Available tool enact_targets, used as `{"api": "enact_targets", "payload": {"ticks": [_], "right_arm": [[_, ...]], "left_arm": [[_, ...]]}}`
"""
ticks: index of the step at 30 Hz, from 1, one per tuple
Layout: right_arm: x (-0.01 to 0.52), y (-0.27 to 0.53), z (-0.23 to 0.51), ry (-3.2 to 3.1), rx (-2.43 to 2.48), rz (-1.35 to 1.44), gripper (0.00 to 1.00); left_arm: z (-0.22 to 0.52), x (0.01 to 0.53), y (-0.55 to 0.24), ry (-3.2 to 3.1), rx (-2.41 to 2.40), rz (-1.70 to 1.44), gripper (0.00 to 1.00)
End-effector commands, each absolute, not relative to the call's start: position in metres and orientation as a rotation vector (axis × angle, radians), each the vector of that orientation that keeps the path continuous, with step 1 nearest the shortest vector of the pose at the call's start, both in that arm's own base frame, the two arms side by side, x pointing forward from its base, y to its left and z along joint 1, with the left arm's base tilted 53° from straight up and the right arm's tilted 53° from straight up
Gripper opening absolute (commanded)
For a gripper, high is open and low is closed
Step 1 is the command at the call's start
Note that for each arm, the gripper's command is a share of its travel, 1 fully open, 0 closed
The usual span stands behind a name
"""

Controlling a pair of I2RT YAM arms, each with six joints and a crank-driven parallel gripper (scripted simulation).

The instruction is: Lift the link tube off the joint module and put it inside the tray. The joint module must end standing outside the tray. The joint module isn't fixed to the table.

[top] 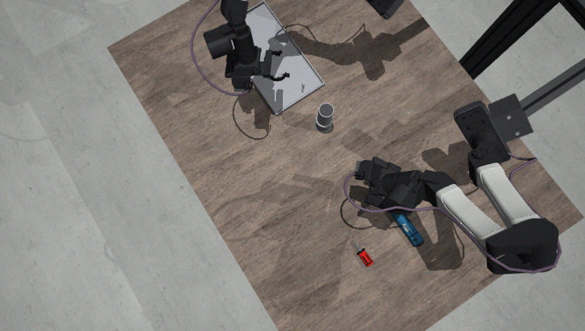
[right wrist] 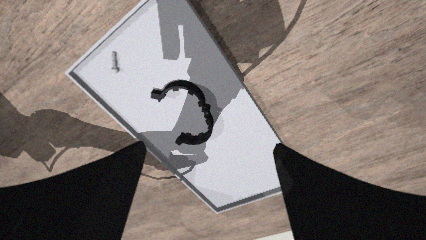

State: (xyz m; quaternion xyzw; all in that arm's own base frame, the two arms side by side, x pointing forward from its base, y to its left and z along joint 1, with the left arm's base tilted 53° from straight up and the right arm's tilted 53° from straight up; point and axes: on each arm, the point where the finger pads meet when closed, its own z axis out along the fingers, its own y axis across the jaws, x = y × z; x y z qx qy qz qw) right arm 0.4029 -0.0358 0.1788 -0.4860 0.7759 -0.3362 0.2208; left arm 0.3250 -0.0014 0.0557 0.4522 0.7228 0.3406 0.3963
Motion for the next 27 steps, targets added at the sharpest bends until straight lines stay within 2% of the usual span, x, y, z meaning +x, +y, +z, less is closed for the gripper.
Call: {"api": "enact_targets", "payload": {"ticks": [1, 19, 27], "right_arm": [[0.404, -0.033, 0.184, 2.129, -1.340, -0.931, 1.00], [0.406, -0.032, 0.184, 2.120, -1.336, -0.927, 1.00], [0.429, -0.005, 0.165, 1.996, -1.364, -0.854, 1.00]], "left_arm": [[0.059, 0.327, -0.004, 1.819, 1.139, 0.859, 1.00], [0.057, 0.326, -0.005, 1.820, 1.158, 0.853, 1.00], [0.023, 0.319, -0.059, 1.737, 1.587, 0.563, 1.00]]}}
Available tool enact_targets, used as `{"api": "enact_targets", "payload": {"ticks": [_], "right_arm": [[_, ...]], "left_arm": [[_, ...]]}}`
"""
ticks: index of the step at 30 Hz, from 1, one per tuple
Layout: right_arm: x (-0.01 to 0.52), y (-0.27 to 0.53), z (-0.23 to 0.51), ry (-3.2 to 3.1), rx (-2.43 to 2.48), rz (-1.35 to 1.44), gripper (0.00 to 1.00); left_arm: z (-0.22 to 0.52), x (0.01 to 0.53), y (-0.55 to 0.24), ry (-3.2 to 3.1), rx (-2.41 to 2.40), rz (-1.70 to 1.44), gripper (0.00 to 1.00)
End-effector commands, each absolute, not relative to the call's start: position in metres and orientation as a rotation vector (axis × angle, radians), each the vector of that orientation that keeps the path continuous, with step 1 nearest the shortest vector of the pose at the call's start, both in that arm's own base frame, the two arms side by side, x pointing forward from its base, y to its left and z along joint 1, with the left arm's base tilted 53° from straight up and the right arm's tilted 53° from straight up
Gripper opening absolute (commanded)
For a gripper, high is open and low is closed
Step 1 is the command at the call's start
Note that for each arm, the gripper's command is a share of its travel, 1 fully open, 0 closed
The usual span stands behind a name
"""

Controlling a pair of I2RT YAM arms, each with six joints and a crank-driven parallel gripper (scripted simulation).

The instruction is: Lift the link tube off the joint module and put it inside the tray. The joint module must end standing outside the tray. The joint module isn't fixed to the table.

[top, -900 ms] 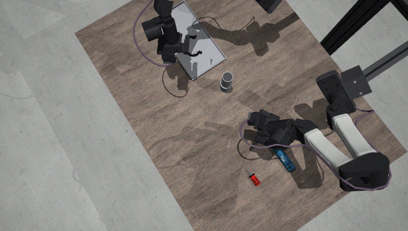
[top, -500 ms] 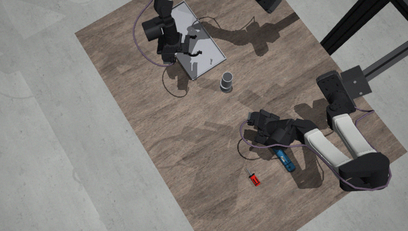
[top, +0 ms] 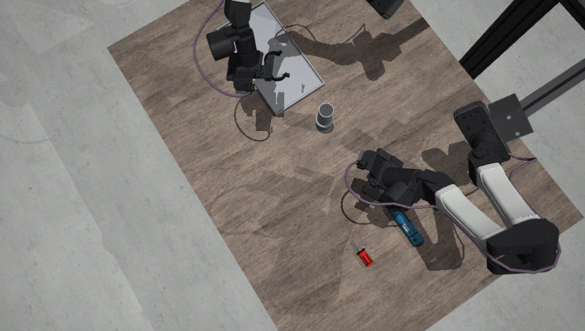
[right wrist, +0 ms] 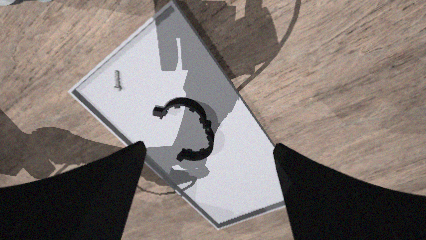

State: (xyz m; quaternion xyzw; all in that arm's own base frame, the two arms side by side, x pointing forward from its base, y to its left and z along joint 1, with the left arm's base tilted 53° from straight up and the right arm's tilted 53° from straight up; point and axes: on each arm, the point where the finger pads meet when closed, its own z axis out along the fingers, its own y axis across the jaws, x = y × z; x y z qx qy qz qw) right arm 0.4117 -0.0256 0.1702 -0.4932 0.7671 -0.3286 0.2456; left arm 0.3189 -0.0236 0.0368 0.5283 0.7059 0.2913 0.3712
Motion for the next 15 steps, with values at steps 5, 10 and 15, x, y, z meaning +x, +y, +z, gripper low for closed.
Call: {"api": "enact_targets", "payload": {"ticks": [5, 10, 15], "right_arm": [[0.437, 0.016, 0.140, 1.913, -1.403, -0.789, 1.00], [0.443, 0.031, 0.128, 1.838, -1.416, -0.748, 1.00], [0.444, 0.063, 0.098, 1.700, -1.465, -0.661, 1.00]], "left_arm": [[0.018, 0.312, -0.107, 1.596, 1.827, 0.310, 1.00], [0.017, 0.303, -0.130, 1.517, 1.930, 0.168, 1.00], [0.024, 0.286, -0.171, 1.360, 2.058, -0.061, 1.00]]}}
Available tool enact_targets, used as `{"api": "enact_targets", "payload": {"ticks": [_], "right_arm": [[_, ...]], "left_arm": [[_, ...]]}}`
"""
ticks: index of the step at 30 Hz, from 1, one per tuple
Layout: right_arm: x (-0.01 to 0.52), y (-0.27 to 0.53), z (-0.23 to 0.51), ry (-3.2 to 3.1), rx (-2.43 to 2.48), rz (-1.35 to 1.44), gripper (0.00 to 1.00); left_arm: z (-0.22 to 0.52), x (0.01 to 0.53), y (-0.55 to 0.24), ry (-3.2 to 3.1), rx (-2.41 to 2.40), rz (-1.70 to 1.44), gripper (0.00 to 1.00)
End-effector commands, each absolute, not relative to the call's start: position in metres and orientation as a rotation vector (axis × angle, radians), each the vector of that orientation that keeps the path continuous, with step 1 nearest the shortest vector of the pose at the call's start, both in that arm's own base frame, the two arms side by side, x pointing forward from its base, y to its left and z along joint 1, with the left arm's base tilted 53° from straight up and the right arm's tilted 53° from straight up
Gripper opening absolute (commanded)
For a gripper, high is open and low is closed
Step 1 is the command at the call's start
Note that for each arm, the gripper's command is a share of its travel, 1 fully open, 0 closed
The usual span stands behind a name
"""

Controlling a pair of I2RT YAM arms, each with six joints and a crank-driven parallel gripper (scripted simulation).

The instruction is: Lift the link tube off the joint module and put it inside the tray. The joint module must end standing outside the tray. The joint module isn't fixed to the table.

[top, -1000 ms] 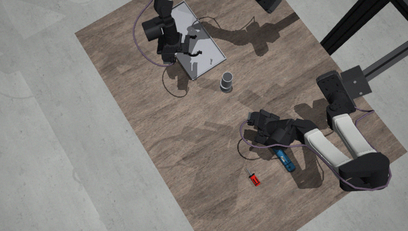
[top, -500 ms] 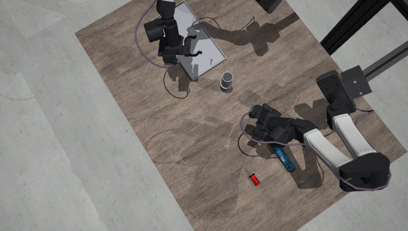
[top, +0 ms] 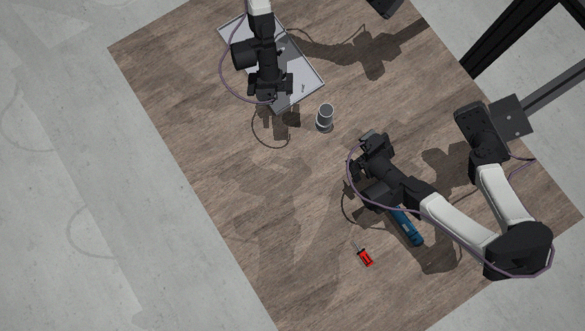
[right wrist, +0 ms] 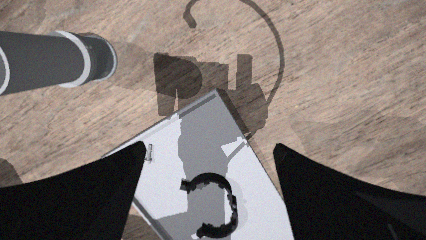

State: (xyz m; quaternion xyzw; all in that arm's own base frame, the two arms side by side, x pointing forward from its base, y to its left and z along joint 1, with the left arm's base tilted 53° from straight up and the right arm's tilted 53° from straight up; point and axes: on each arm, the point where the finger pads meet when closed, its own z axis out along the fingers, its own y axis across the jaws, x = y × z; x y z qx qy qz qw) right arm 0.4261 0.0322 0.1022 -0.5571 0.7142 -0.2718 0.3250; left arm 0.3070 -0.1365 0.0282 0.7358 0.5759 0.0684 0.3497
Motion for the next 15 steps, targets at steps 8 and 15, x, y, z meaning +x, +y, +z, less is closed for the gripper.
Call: {"api": "enact_targets", "payload": {"ticks": [8, 15], "right_arm": [[0.421, 0.104, 0.053, 1.506, -1.549, -0.531, 1.00], [0.381, 0.104, -0.001, 1.498, -1.728, -0.474, 1.00]], "left_arm": [[0.045, 0.281, -0.206, 1.245, 2.074, -0.216, 1.00], [0.049, 0.281, -0.214, 1.212, 2.081, -0.236, 1.00]]}}
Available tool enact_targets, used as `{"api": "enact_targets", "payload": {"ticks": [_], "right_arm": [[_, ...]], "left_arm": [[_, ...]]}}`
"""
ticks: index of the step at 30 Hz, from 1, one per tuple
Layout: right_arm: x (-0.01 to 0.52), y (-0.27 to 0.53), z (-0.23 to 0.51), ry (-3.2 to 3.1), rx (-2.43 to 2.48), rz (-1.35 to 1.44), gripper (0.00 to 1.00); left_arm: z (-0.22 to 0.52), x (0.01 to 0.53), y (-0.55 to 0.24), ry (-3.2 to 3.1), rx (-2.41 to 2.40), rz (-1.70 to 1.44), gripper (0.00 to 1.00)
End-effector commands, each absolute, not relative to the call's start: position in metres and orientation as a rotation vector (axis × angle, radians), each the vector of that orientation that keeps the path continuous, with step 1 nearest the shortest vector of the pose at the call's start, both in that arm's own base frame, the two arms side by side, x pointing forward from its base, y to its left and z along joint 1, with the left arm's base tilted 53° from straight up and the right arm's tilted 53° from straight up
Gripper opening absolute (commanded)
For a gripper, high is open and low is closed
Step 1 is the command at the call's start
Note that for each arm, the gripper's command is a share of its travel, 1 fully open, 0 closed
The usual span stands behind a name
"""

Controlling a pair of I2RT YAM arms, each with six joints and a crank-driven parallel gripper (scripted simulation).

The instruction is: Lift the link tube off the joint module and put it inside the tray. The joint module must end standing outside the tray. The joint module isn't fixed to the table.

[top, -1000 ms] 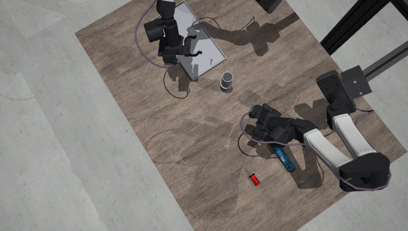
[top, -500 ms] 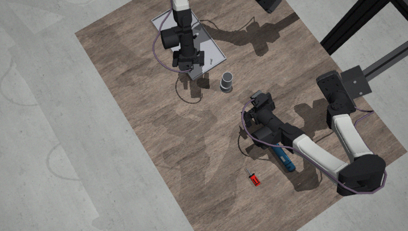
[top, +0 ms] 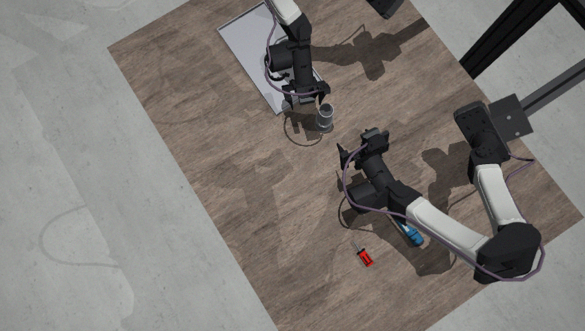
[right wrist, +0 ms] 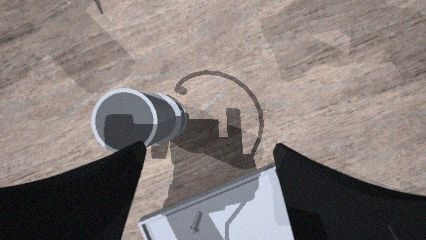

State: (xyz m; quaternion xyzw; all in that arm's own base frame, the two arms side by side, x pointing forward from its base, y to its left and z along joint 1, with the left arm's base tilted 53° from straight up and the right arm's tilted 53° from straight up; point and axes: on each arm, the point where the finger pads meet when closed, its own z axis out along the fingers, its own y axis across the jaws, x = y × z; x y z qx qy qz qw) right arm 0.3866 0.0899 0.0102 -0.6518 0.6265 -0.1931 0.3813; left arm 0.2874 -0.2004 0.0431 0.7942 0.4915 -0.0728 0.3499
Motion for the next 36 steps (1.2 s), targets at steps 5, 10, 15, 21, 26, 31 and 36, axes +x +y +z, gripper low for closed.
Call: {"api": "enact_targets", "payload": {"ticks": [5, 10, 15, 21, 26, 31, 36], "right_arm": [[0.350, 0.096, -0.037, 1.530, -1.836, -0.425, 1.00], [0.348, 0.093, -0.037, 1.555, -1.820, -0.429, 0.88], [0.349, 0.099, -0.038, 1.600, -1.756, -0.420, 0.81], [0.360, 0.117, -0.028, 1.665, -1.552, -0.487, 0.81], [0.358, 0.123, -0.027, 1.743, -1.284, -0.581, 0.81], [0.352, 0.121, -0.031, 1.773, -1.157, -0.627, 0.81], [0.339, 0.115, -0.037, 1.804, -1.000, -0.680, 0.81]], "left_arm": [[0.050, 0.279, -0.215, 1.201, 2.092, -0.244, 1.00], [0.050, 0.279, -0.215, 1.201, 2.094, -0.245, 1.00], [0.052, 0.281, -0.216, 1.196, 2.085, -0.238, 1.00], [0.052, 0.281, -0.216, 1.196, 2.085, -0.238, 1.00], [0.052, 0.281, -0.216, 1.196, 2.085, -0.238, 1.00], [0.052, 0.281, -0.216, 1.196, 2.085, -0.238, 1.00], [0.052, 0.281, -0.216, 1.196, 2.085, -0.238, 1.00]]}}
